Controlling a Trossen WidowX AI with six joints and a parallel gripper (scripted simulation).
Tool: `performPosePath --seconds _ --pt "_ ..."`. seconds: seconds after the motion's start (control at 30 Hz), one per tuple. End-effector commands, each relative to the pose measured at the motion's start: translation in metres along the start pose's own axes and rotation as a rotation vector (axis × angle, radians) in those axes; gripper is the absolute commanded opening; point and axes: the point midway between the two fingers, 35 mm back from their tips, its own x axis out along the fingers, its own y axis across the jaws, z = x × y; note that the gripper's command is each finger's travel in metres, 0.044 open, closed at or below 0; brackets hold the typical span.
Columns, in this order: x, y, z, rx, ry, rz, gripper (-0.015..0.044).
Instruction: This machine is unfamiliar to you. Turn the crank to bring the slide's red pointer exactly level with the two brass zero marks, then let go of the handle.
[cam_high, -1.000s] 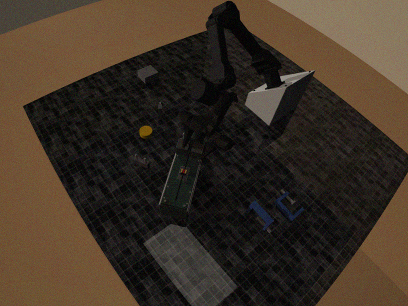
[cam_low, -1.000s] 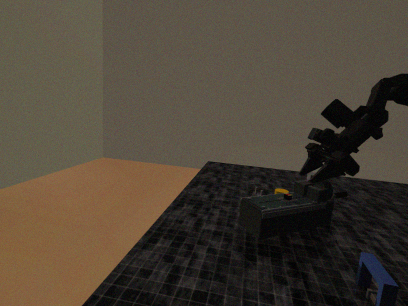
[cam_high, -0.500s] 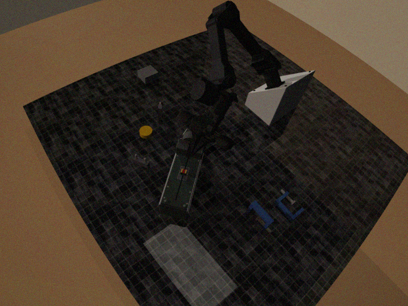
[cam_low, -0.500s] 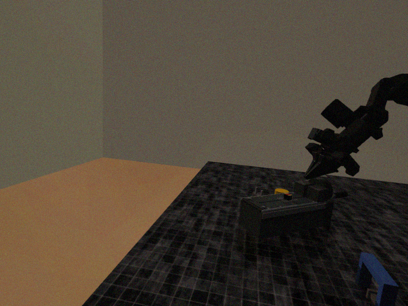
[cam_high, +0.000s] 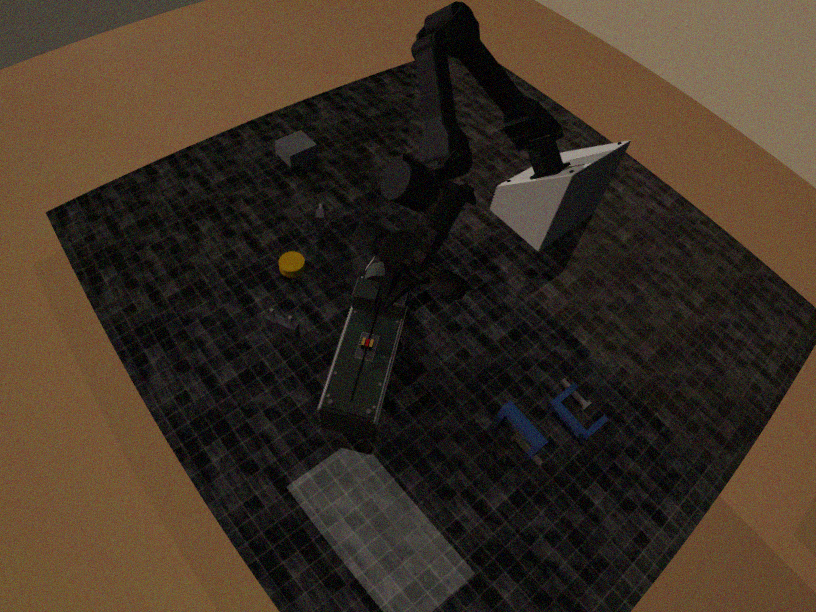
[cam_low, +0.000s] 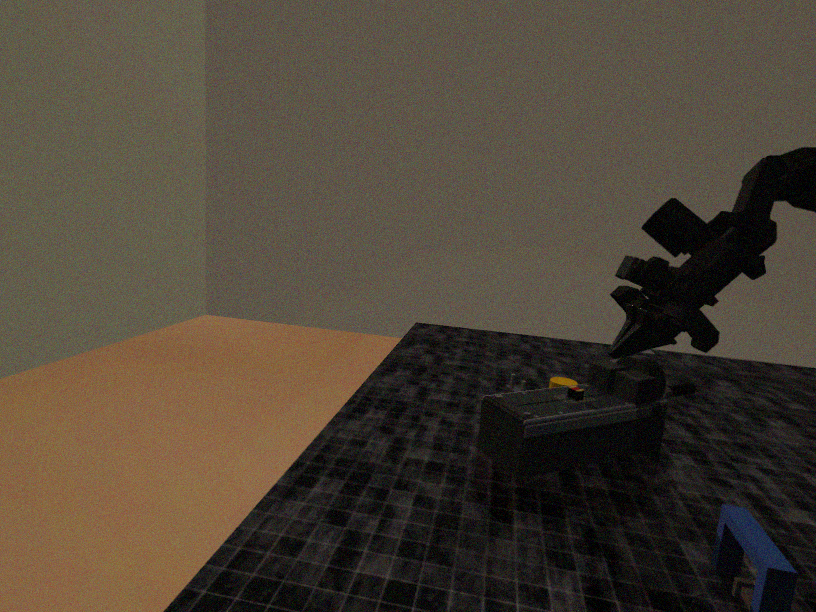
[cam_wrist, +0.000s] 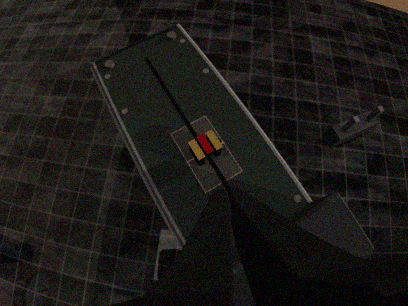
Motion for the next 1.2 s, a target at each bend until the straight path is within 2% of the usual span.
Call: performPosePath --seconds 0.0,0.4,0.5,0.67,1.17 --pt "0.0 0.0 0.0 0.0 0.0 0.0 0.0053" --pt "0.0 0.0 0.0 0.0 0.0 0.0 0.0368" --pt "-0.011 0.001 0.013 -0.001 -0.006 0.004 0.044" --pt "-0.043 0.001 0.04 0.001 -0.001 0.004 0.044" --pt "-0.044 0.001 0.04 0.001 0.0 0.003 0.044"
